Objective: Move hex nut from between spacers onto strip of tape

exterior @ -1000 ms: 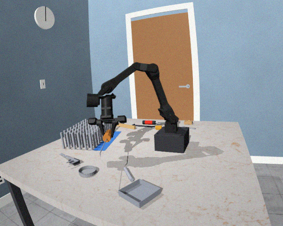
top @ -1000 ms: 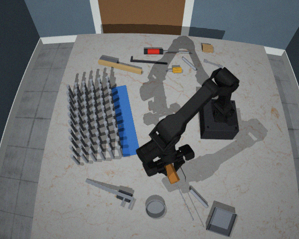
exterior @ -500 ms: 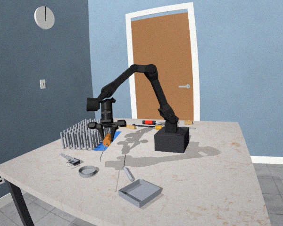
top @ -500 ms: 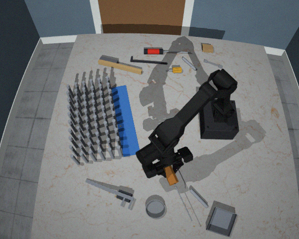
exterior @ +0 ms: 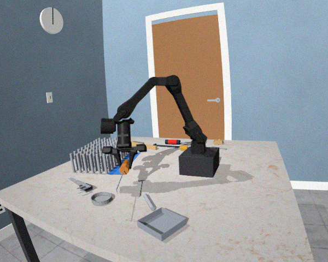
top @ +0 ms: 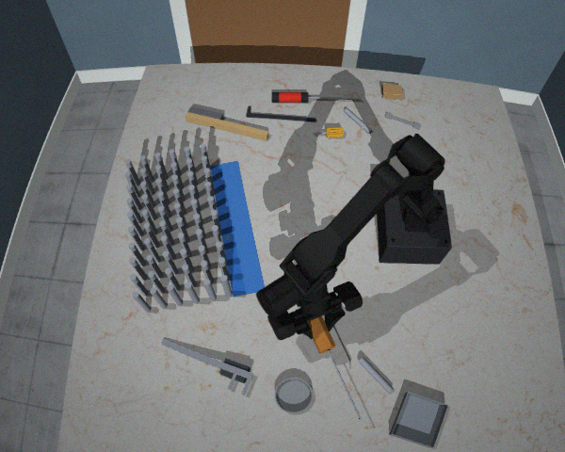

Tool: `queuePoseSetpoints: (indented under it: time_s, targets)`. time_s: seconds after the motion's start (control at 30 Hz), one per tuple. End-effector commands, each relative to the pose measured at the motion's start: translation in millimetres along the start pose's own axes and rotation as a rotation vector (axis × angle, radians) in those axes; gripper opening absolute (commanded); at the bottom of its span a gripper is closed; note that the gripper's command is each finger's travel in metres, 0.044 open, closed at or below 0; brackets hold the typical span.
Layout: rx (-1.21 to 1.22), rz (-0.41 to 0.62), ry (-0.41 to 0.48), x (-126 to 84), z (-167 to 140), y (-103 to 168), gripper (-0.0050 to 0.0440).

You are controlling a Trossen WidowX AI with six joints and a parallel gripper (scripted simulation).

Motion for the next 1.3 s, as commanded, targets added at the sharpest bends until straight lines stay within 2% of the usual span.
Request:
queuePoseSetpoints:
  time_s: [0.0, 1.27]
  targets:
    - [-0.012, 0.008, -0.016, 2, 2, 1, -0.0050]
    - [-0.012, 0.008, -0.015, 53, -6, -23, -0.0050]
Point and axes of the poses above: the point midway between the two fingers, 35 mm back from their tips, its own x axis out along the fingers, its own z axis across the jaws, y = z × x, the point moved 5 cm from there along -x, back along the fingers, and after that the axes turned 6 degrees about -x, right-handed, at the moved point
